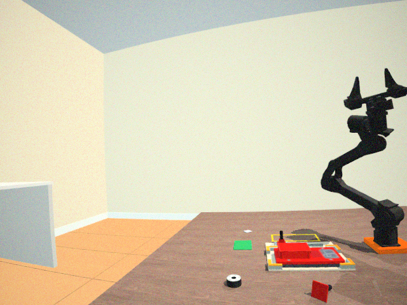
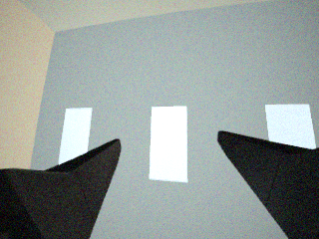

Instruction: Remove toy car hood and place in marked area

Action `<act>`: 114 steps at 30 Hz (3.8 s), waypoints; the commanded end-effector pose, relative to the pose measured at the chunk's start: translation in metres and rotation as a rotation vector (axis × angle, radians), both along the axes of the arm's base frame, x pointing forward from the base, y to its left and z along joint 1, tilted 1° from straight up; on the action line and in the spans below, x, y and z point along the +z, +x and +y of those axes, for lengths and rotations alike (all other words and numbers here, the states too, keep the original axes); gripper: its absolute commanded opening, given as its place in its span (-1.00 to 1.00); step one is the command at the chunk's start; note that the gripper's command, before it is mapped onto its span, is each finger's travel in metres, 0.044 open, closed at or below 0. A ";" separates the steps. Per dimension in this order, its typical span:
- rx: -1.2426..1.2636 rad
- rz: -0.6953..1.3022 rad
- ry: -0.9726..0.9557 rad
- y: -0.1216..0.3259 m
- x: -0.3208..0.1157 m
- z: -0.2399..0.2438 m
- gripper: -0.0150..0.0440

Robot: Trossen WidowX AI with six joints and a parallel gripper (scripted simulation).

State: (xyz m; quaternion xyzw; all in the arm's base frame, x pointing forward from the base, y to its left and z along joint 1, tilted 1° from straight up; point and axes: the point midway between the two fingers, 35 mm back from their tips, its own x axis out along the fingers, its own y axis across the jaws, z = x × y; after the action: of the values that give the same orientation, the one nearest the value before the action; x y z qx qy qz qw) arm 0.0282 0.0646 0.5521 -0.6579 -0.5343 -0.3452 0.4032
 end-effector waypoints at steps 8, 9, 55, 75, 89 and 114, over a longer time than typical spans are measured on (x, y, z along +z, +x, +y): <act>-0.428 -0.328 -0.322 -0.026 -0.006 0.083 1.00; -0.477 -0.365 -0.366 -0.026 -0.009 0.094 1.00; 0.139 -2.052 -2.291 0.307 -0.375 0.107 1.00; 0.608 -2.019 -2.111 0.308 -0.419 0.033 1.00; 0.608 -2.019 -2.111 0.309 -0.430 0.034 1.00; 0.608 -2.019 -2.111 0.309 -0.450 0.034 1.00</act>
State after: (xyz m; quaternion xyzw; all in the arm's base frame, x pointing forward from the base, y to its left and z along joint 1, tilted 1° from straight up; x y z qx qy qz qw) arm 0.3377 0.0982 0.1055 0.0044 -0.6894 -0.0105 -0.7243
